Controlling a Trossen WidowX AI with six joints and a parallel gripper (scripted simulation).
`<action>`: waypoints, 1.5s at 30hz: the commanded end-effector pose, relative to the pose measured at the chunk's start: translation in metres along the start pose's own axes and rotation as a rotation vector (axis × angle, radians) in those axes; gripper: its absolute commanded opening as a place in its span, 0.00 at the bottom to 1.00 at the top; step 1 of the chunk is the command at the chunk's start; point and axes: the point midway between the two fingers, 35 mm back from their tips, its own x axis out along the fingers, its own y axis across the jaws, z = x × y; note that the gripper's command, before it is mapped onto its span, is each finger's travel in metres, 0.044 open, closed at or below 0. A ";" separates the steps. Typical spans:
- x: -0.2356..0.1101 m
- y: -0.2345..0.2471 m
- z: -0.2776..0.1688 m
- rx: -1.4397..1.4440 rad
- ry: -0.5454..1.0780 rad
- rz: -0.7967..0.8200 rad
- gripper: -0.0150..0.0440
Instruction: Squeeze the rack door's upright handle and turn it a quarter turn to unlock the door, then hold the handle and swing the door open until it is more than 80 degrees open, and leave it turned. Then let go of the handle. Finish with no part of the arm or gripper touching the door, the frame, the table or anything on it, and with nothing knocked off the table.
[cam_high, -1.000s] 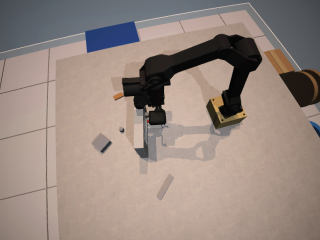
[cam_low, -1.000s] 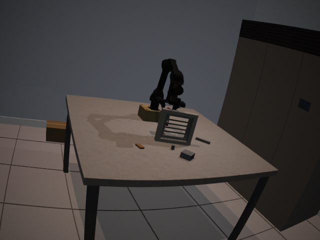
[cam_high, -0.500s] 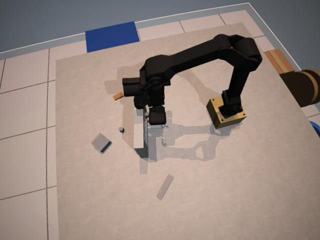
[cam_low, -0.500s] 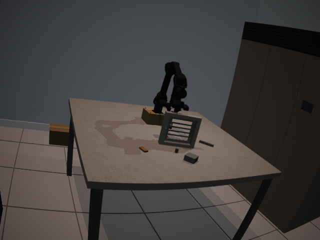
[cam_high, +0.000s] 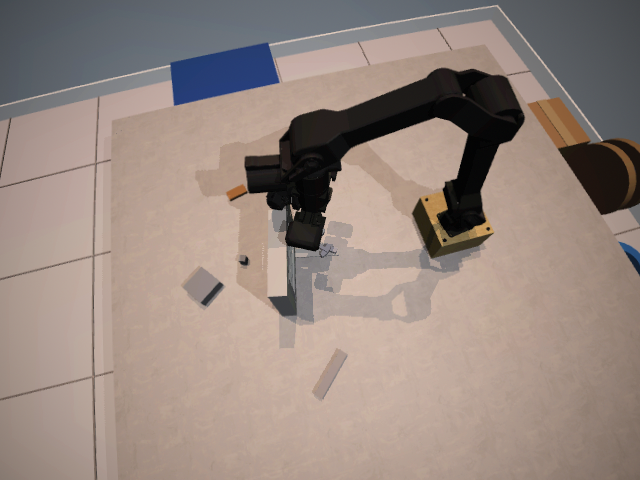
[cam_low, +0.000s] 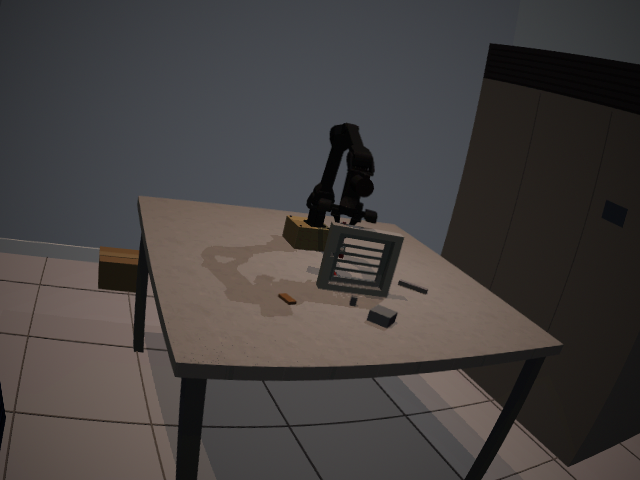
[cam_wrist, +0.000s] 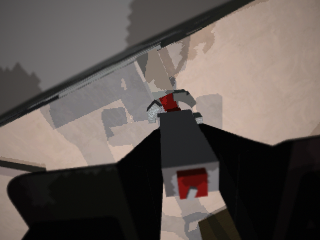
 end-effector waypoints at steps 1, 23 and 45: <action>0.002 0.000 -0.001 0.192 0.007 0.000 0.28; 0.002 0.000 -0.001 1.276 0.006 -0.004 0.28; 0.002 0.000 -0.001 1.645 0.005 -0.006 0.42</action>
